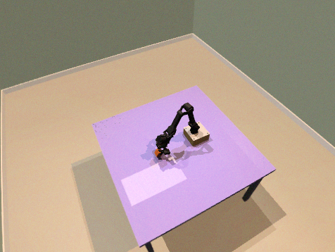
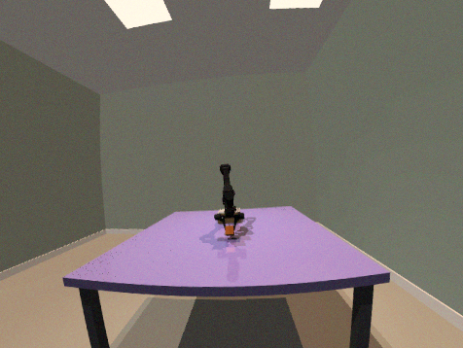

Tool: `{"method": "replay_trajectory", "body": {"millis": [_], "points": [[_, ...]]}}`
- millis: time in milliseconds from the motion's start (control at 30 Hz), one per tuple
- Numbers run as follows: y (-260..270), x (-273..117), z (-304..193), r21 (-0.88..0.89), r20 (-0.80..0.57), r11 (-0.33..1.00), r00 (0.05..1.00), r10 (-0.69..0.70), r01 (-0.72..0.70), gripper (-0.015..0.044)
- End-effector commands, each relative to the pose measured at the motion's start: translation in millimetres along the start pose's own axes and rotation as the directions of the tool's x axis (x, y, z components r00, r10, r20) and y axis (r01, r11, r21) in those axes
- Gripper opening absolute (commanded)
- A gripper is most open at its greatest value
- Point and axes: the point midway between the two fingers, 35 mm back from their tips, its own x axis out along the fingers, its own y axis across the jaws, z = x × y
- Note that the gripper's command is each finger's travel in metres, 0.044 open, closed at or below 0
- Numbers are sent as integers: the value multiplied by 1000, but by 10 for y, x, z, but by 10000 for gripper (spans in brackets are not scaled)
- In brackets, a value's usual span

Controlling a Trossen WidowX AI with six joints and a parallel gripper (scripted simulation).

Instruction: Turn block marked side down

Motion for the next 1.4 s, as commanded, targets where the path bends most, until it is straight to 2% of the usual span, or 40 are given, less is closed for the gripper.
{"method": "replay_trajectory", "body": {"millis": [0, 467, 967, 1367], "points": [[3, 79, 10, -5, 53, 1000, 999, -3, 3, 0], [13, 295, -50, -8, 259, 1000, 966, -1, 3, 0], [-6, 236, -160, -5, 464, 1000, 886, -2, 4, 0], [-9, 185, -160, -3, 508, 1000, 861, -2, 4, 0]]}}
